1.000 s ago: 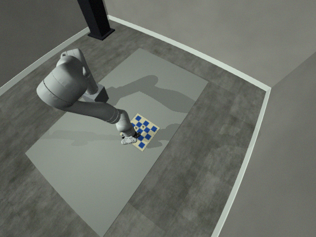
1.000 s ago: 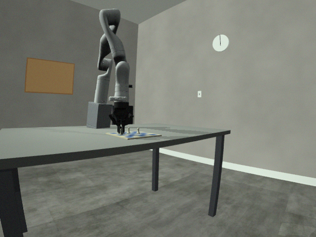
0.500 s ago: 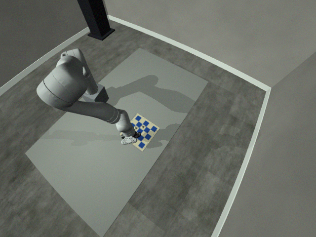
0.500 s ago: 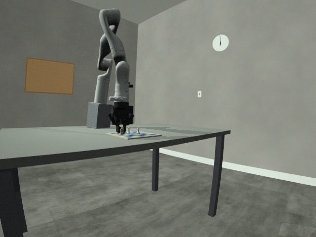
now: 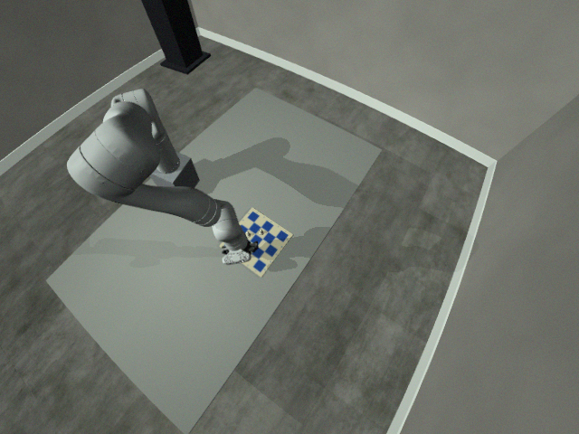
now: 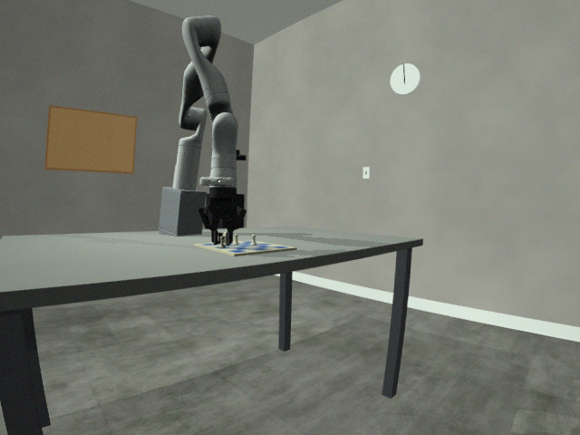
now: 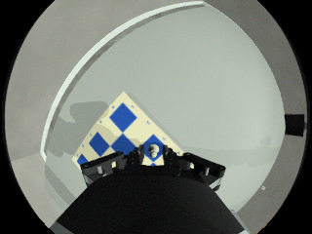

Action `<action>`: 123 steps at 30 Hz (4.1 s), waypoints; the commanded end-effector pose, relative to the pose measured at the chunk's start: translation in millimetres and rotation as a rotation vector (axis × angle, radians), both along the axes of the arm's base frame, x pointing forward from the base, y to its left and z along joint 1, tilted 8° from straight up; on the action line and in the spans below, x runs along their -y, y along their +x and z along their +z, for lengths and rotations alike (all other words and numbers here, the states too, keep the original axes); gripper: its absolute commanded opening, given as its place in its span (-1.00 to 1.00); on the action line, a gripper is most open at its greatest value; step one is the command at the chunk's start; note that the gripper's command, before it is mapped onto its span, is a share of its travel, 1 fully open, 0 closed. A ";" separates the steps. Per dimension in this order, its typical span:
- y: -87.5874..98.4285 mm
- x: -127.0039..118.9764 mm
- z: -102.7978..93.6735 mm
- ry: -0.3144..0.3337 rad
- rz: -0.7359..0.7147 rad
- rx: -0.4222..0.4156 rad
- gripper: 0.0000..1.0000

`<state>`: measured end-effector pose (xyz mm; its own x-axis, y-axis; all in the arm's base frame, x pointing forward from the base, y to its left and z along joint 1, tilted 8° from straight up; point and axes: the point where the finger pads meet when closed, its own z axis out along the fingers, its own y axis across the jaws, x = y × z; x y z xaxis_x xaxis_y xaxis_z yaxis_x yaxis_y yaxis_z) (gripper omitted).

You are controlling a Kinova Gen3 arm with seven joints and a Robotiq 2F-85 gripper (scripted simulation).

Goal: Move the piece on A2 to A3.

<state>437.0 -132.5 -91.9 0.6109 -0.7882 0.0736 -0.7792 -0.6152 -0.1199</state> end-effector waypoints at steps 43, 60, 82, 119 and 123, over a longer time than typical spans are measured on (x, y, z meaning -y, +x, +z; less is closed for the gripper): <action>-12.1 1.7 89.8 -0.001 0.000 0.002 1.00; -13.5 1.8 99.0 -0.001 0.000 0.002 1.00; -22.9 2.8 165.0 -0.001 0.000 0.002 1.00; -23.1 2.8 166.5 -0.001 0.000 0.002 1.00; -23.1 2.8 166.5 -0.001 0.000 0.002 1.00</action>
